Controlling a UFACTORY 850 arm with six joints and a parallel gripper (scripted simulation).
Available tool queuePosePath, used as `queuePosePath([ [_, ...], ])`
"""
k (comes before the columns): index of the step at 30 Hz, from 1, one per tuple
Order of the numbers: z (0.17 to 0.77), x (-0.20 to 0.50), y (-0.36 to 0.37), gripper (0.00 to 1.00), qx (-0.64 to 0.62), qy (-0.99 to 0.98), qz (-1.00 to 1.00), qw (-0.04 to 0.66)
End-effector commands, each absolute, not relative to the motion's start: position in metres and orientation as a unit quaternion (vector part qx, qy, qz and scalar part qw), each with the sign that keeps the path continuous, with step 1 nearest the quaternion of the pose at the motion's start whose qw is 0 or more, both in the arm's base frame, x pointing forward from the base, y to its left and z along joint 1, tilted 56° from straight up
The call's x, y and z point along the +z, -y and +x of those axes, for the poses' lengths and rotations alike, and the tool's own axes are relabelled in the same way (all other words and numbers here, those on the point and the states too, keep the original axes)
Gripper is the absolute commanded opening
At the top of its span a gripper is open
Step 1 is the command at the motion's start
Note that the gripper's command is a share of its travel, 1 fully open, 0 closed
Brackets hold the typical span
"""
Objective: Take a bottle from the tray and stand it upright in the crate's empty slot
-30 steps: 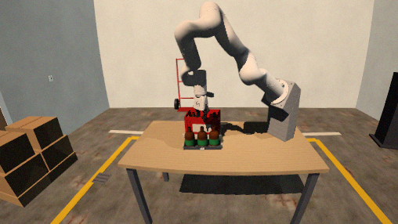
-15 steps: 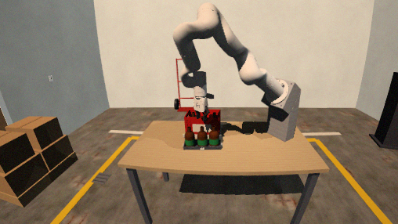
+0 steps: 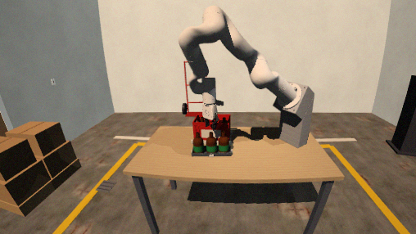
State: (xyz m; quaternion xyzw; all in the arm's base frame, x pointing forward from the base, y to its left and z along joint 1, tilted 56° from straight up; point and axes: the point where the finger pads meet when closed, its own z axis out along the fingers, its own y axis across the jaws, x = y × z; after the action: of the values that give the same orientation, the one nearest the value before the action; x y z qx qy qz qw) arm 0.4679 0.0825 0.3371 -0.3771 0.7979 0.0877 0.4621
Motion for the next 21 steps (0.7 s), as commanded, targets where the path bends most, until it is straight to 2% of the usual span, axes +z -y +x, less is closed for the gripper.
queuePosePath([
  [1, 0.4732, 0.3335, -0.0860, 0.65, 0.087, -0.798, -0.377, 0.463],
  [21, 0.4801, 0.3279, -0.0910, 0.65, 0.087, -0.798, -0.377, 0.463],
])
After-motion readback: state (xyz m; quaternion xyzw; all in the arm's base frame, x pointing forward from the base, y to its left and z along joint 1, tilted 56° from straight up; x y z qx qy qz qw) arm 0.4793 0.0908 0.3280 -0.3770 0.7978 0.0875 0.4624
